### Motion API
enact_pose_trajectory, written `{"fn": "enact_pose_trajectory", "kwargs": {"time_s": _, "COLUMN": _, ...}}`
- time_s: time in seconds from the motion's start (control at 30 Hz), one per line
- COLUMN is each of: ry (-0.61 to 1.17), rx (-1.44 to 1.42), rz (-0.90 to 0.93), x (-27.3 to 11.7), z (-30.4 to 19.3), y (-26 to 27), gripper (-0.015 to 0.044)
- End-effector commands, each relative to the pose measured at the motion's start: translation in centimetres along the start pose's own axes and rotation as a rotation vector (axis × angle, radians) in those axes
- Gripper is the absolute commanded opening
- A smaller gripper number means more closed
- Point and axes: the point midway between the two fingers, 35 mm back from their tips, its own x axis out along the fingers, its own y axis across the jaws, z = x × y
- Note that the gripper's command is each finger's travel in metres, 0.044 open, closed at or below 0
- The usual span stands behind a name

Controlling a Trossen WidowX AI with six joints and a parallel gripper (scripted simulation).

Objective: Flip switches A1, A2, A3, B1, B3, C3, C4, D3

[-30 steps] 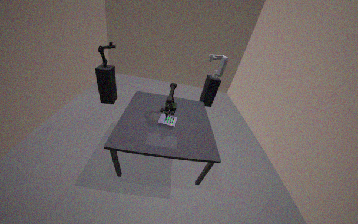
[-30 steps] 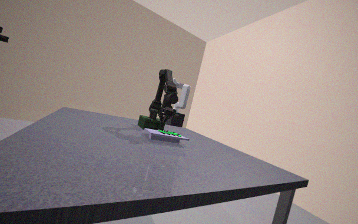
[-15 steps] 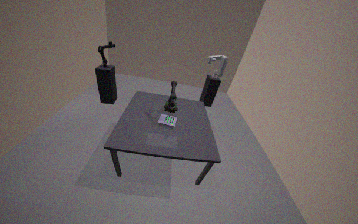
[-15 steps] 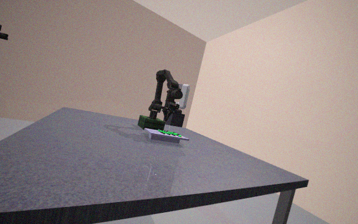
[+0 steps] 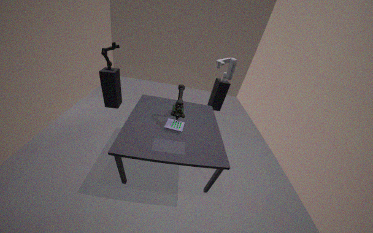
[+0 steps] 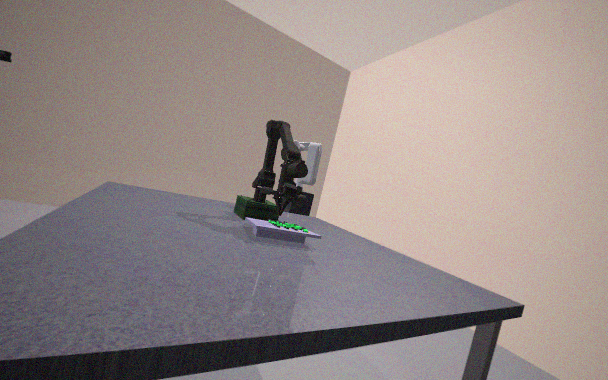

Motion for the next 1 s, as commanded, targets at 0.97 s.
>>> {"fn": "enact_pose_trajectory", "kwargs": {"time_s": 0.97, "ry": 0.004, "rx": 0.004, "rz": -0.005, "x": 1.8, "z": -0.2, "y": -0.1, "gripper": 0.0}}
